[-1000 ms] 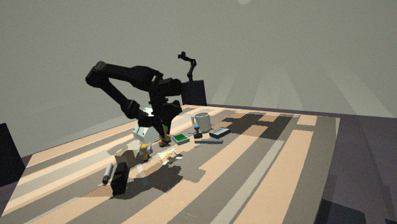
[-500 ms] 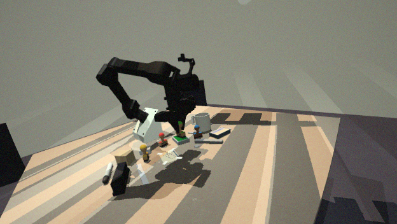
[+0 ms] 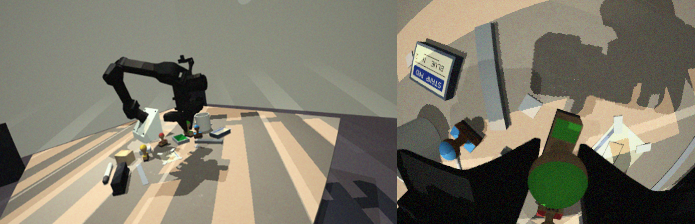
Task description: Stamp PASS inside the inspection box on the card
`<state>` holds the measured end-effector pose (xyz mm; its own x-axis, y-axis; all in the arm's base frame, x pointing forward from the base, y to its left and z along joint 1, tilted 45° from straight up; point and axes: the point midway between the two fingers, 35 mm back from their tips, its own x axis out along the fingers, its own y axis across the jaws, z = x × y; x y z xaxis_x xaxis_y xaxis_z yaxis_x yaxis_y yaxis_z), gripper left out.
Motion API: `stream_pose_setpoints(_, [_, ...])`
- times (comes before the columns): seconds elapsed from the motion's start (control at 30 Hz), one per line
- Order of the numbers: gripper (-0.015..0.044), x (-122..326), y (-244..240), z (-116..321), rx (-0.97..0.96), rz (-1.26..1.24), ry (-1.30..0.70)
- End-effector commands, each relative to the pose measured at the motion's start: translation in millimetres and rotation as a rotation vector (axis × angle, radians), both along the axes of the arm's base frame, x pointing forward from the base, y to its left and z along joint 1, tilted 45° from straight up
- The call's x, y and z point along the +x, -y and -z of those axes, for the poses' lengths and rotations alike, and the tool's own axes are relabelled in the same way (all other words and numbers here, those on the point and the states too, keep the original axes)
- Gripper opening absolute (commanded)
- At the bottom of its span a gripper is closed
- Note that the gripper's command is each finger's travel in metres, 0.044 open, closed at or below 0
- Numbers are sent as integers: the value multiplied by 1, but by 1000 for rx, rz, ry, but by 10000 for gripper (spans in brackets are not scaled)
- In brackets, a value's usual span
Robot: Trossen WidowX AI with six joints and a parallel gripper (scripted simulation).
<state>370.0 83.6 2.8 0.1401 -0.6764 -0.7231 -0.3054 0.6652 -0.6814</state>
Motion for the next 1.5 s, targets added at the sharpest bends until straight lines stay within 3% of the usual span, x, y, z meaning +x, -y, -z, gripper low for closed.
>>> stream_pose_setpoints(0.0, [0, 0, 5, 7, -4, -1, -12])
stream_pose_setpoints(1.2, [0, 5, 44, 45, -8, 0, -11])
stream_pose_setpoints(1.47, [210, 7, 41, 43, 0, 4, -3])
